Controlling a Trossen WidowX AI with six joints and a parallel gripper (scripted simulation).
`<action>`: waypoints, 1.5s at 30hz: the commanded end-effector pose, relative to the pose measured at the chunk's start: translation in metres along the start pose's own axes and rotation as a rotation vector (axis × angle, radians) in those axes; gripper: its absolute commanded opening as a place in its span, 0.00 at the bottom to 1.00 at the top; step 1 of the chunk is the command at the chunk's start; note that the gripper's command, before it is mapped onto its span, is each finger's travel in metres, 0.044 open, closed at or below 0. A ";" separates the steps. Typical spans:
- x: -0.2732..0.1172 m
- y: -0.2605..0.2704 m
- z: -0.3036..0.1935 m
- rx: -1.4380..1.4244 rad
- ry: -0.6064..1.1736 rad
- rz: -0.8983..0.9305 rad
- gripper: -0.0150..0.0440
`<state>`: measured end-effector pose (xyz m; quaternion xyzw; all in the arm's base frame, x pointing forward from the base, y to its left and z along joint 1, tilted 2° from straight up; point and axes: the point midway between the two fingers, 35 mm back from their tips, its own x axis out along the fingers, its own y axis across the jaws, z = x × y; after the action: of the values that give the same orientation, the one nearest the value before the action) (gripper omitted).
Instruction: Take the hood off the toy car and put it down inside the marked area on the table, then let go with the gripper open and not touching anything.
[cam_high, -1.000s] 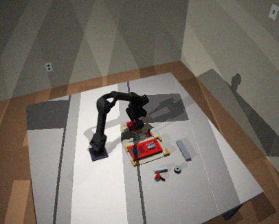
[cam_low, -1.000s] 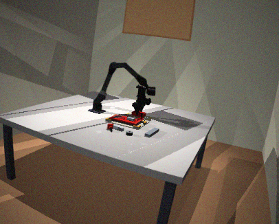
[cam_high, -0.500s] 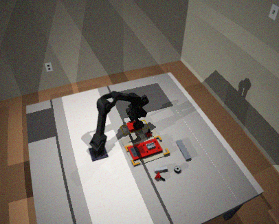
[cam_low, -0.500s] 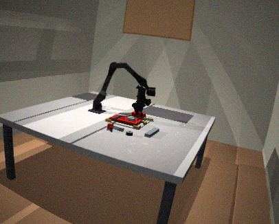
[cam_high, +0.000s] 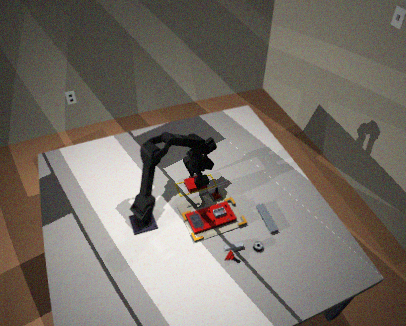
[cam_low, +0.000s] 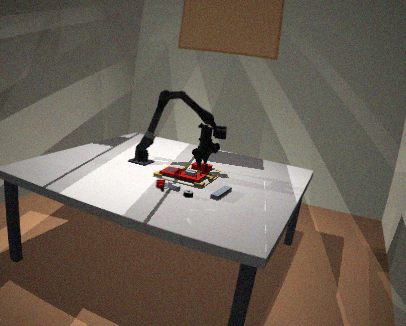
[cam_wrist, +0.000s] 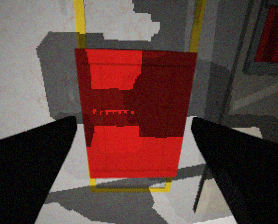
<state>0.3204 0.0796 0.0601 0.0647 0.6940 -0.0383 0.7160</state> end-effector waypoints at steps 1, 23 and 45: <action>-0.023 0.001 0.002 -0.001 -0.008 0.003 1.00; -0.066 0.000 0.000 -0.001 -0.009 0.003 1.00; -0.066 0.000 0.000 -0.001 -0.009 0.003 1.00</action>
<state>0.3187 0.0777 0.1257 0.0671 0.6897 -0.0383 0.7200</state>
